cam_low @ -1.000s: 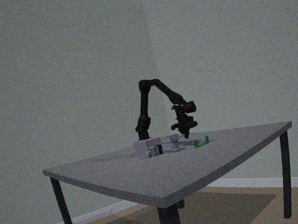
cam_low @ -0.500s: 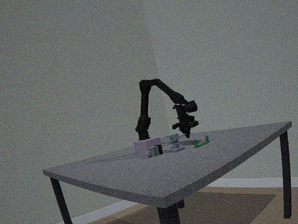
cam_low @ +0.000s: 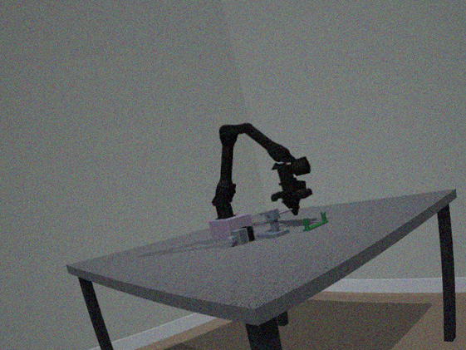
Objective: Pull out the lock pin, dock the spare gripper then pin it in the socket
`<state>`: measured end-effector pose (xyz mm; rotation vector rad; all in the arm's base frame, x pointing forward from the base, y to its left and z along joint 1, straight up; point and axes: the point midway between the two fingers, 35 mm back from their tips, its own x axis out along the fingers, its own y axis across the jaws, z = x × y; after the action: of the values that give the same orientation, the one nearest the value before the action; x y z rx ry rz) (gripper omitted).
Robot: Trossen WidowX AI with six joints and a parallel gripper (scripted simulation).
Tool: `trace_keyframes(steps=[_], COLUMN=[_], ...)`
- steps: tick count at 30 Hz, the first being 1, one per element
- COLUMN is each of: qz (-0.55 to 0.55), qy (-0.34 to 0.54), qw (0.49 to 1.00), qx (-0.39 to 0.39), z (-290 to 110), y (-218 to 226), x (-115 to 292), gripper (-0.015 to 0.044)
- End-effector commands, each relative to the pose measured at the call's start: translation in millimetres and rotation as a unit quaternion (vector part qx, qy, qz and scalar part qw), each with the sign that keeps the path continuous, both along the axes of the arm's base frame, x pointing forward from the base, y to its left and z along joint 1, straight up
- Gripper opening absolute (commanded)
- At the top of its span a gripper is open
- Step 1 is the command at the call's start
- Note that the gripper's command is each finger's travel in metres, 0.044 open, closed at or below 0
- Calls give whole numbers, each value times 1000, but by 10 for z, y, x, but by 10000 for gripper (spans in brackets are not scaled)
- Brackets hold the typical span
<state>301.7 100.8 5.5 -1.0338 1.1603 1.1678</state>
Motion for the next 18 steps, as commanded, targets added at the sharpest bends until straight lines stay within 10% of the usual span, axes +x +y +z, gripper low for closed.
trace_keyframes(steps=[1,18], qz=[-2,-2], qy=[-1,4], qw=[1000,1000], qx=[1,0], z=[16,23], y=[32,156], x=[19,36], gripper=[0,0])
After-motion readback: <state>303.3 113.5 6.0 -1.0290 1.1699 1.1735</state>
